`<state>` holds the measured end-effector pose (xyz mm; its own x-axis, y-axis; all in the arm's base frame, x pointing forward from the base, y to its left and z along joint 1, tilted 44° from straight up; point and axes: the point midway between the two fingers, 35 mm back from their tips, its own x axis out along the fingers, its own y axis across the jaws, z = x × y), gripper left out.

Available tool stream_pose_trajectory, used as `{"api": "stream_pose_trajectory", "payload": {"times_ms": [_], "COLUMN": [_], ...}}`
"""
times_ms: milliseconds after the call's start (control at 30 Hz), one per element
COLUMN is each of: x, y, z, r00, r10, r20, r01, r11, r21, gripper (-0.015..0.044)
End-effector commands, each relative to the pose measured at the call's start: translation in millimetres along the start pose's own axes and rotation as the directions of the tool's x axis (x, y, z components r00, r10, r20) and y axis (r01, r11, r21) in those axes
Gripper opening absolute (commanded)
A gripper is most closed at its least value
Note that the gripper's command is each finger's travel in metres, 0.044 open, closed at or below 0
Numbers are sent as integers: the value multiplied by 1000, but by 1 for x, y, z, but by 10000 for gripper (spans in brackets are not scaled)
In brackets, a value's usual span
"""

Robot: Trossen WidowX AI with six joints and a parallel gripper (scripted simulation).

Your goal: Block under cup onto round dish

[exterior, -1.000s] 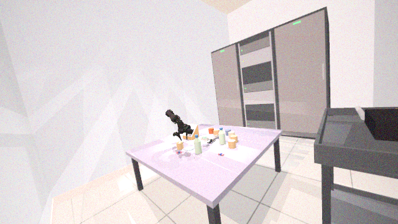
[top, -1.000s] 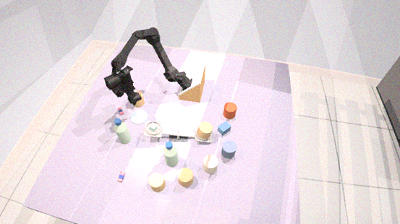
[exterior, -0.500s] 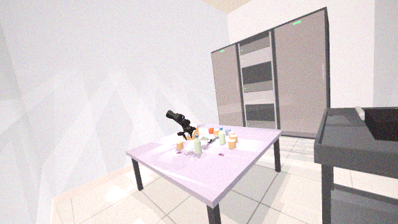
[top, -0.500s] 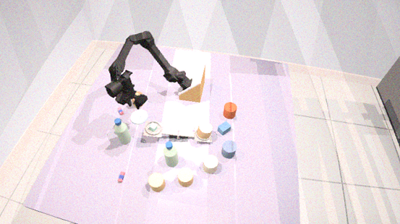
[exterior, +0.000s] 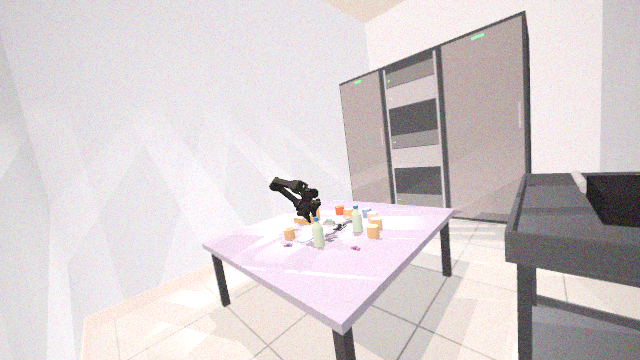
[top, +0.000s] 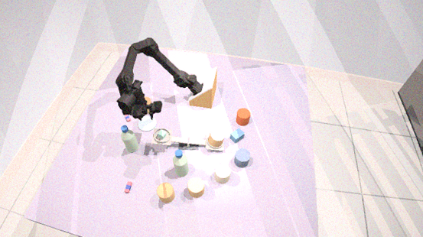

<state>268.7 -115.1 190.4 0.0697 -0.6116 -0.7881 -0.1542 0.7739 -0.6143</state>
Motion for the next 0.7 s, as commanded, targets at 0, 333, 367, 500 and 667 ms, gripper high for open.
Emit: {"api": "stream_pose_trajectory", "payload": {"times_ms": [0, 333, 367, 500, 667], "x": [-1, -4, -4, -5, -5], "y": [10, 31, 33, 42, 54], "z": [13, 33, 35, 43, 53], "r00": [1000, 999, 999, 999, 998], "r10": [-6, -23, -25, -33, -46], "r20": [-7, -24, -27, -39, -54], "r01": [5, 14, 13, 9, 1], "r11": [991, 938, 927, 868, 772], "r21": [-131, -347, -376, -497, -636], "gripper": [260, 260, 260, 260, 260]}}
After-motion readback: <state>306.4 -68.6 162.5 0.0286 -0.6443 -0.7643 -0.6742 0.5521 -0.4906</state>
